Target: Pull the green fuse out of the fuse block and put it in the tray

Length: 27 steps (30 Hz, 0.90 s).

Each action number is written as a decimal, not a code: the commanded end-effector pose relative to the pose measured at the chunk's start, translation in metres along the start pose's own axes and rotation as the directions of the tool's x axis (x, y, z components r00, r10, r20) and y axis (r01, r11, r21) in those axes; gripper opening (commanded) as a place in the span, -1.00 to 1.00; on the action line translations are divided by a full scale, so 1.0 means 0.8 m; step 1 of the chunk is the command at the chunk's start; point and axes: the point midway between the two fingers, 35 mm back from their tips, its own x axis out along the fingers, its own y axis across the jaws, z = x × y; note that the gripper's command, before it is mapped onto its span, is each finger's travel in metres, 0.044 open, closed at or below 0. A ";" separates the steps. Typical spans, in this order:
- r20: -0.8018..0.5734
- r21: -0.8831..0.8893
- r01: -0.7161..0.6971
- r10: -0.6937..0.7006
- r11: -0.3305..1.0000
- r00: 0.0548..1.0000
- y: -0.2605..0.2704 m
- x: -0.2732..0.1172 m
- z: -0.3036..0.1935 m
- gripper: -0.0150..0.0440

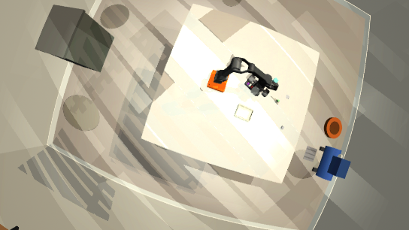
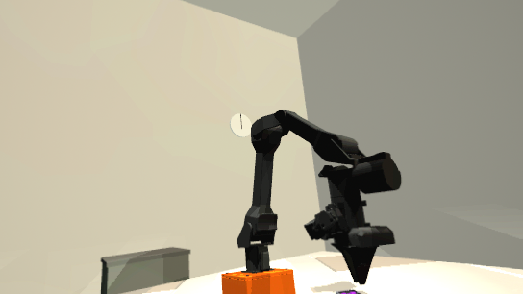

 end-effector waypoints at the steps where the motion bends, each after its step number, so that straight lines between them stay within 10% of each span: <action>1: -0.002 0.004 0.007 -0.007 1.000 1.000 -0.001 0.007 0.000 -0.24; 27: -0.002 0.004 0.007 -0.007 1.000 1.000 -0.001 0.032 0.000 -0.24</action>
